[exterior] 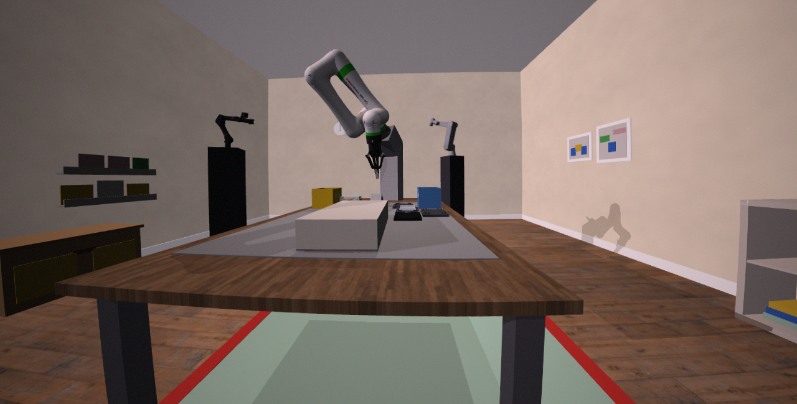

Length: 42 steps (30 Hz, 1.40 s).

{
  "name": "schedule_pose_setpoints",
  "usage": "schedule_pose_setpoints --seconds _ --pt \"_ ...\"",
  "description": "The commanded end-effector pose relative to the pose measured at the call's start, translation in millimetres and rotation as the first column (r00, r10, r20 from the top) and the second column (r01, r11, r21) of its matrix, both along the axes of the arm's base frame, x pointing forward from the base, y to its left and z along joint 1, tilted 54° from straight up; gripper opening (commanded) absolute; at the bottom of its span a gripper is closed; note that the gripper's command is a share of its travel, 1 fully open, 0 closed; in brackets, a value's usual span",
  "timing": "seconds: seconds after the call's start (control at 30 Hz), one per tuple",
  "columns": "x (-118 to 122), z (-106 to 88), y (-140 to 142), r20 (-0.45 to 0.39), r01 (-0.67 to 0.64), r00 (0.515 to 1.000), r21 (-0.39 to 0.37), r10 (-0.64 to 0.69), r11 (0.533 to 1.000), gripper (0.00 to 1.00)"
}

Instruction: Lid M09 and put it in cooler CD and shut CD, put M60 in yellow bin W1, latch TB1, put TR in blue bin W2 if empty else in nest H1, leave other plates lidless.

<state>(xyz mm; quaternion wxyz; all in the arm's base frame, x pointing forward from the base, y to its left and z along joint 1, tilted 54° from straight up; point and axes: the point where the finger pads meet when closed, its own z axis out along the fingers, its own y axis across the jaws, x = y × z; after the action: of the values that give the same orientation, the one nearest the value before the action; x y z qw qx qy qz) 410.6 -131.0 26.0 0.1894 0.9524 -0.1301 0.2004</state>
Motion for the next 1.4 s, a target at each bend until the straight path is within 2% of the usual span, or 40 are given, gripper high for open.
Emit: schedule_pose_setpoints --seconds 0.0,0.9,1.37 --pt "5.1 -4.2 -3.0 0.000 -0.001 1.000 0.000 0.001 1.000 0.00" --pt "50.2 -43.3 -32.8 0.000 -0.001 1.000 0.000 0.001 1.000 0.00" --pt "60.6 -52.3 -39.6 0.000 -0.001 1.000 0.000 0.001 1.000 0.00"
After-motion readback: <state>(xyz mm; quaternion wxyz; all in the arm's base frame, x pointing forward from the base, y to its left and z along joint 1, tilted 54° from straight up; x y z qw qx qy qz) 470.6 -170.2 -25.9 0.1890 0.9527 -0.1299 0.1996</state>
